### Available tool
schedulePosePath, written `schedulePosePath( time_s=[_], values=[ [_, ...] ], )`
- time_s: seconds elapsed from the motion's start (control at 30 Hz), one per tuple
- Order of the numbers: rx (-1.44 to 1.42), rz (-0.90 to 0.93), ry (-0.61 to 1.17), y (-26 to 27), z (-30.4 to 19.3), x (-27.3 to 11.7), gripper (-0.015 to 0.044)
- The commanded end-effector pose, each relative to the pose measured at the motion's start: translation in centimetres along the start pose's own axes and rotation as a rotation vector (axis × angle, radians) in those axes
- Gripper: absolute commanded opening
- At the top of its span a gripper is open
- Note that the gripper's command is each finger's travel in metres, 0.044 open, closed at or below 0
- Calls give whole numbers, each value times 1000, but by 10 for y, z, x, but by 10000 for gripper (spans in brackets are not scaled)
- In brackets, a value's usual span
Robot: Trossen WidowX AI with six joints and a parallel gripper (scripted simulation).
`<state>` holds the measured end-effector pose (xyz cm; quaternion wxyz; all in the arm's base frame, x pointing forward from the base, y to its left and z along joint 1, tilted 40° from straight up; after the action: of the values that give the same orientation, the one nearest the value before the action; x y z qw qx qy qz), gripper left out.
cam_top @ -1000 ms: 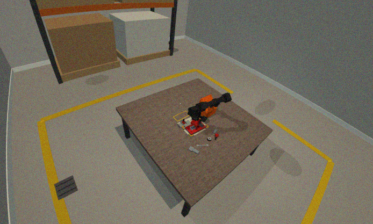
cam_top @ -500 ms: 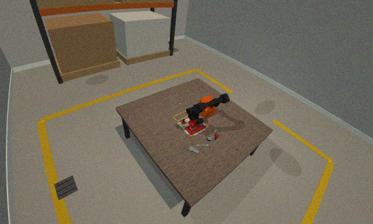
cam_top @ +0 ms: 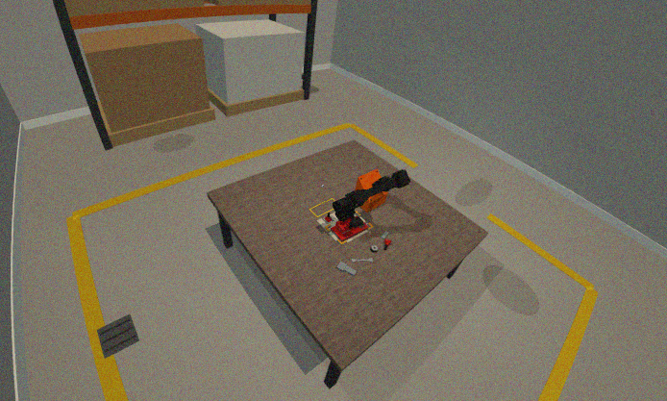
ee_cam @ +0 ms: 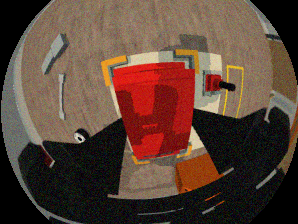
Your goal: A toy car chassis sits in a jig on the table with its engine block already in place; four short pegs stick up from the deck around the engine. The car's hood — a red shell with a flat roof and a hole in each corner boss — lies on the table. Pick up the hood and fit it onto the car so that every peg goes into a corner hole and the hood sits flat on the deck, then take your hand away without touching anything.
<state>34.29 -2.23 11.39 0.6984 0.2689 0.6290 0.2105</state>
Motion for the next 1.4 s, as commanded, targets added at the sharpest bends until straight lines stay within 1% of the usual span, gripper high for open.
schedulePosePath(
  time_s=[0.0, 1.37],
  values=[
    [7, -1, 0, -1, -1, 10, 0],
    [7, -1, 0, 0, 0, 14, 0]
  ],
)
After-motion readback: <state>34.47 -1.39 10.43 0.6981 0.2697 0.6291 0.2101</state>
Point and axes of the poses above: the point midway between the two fingers, 35 mm back from their tips, its own x axis out along the fingers, its own y axis across the jaws, z = x × y, the point moved 9 cm from there along -x, back along the fingers, and after that the axes turned 7 degrees about -x, right-handed, at the moved point
